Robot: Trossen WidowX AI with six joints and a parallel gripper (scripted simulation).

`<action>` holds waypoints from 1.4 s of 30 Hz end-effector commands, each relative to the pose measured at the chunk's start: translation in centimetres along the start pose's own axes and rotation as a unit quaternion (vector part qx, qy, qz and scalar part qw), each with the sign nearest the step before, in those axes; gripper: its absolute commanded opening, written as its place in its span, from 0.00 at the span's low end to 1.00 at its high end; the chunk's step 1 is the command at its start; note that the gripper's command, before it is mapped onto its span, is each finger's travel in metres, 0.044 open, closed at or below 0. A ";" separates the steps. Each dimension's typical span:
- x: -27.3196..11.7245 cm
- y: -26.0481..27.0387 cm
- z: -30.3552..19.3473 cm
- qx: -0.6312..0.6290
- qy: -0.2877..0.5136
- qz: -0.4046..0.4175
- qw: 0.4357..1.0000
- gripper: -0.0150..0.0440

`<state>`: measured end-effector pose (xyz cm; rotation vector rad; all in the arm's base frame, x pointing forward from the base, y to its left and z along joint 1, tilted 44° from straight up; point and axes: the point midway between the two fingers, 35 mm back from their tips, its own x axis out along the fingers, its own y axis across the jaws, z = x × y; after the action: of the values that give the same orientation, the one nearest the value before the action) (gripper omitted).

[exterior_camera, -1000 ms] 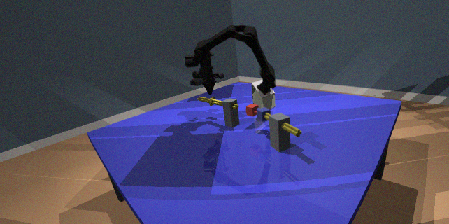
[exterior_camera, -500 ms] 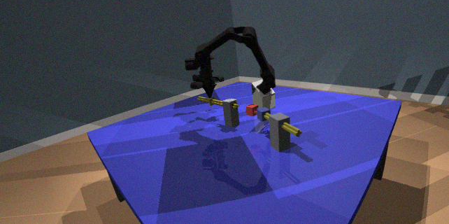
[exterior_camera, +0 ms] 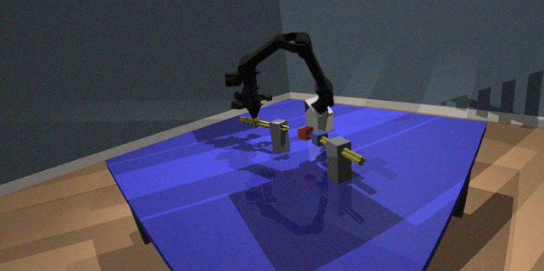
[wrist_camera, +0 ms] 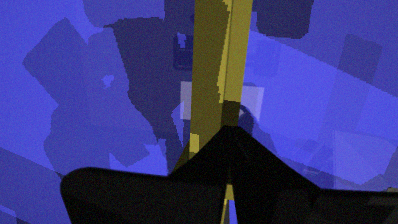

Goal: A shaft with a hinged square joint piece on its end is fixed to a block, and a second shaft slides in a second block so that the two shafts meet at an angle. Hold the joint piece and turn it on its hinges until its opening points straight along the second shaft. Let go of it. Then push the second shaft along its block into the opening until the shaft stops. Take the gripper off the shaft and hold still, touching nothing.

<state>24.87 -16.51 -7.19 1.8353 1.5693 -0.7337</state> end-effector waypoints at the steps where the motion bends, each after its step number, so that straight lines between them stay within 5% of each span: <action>1: 0.4 0.0 -0.2 0.000 0.000 0.000 1.000 0.25; 23: 0.5 0.0 -0.2 0.003 0.000 0.000 1.000 0.25; 30: -2.6 0.0 -0.2 0.000 0.009 -0.005 1.000 0.25; 42: -4.8 0.3 0.0 -0.178 0.009 -0.004 0.984 0.79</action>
<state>24.50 -19.23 -3.99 1.6351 1.6020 -0.4690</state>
